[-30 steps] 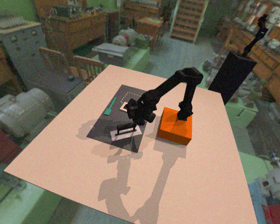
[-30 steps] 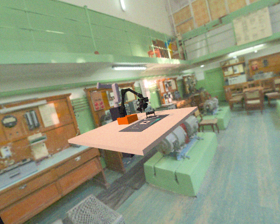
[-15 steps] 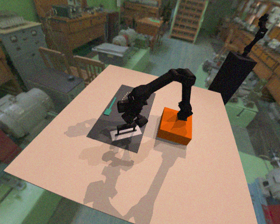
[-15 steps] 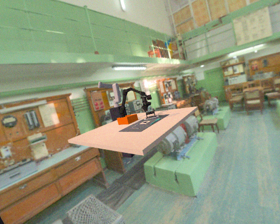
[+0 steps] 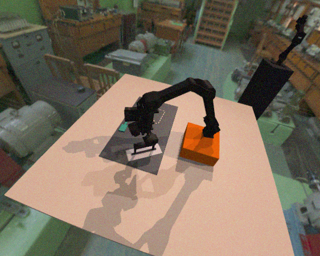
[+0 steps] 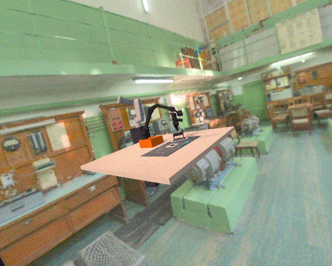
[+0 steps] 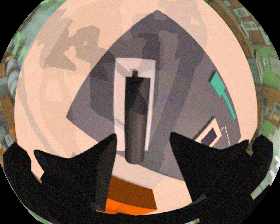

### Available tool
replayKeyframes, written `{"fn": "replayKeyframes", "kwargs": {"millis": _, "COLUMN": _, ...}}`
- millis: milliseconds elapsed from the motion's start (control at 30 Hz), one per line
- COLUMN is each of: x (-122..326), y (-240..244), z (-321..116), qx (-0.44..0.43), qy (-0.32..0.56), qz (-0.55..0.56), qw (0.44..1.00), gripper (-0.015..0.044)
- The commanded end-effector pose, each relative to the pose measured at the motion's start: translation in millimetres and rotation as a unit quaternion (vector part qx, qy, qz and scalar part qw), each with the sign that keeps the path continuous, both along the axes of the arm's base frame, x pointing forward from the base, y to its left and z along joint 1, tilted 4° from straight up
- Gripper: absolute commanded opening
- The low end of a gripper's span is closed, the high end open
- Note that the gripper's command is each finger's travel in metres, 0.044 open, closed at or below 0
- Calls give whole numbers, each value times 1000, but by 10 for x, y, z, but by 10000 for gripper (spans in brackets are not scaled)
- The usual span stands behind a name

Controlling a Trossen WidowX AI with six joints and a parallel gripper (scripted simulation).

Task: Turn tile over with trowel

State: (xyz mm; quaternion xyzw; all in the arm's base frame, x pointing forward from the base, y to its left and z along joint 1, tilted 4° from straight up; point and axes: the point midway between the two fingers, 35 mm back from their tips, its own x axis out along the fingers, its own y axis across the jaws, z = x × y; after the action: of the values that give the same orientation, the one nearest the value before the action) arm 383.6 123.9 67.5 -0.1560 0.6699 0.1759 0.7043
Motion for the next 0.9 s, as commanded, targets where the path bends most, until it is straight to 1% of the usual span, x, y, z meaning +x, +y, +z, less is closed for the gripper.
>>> {"fn": "replayKeyframes", "kwargs": {"millis": 0, "x": 31, "y": 45, "z": -15, "qx": 19, "qy": 11, "qz": -20, "qw": 1000, "gripper": 270}}
{"fn": "replayKeyframes", "kwargs": {"millis": 200, "x": 33, "y": 47, "z": -39, "qx": 19, "qy": 11, "qz": -20, "qw": 1000, "gripper": 270}}
{"fn": "replayKeyframes", "kwargs": {"millis": 867, "x": 43, "y": 73, "z": -362, "qx": 19, "qy": 11, "qz": -20, "qw": 1000, "gripper": 270}}
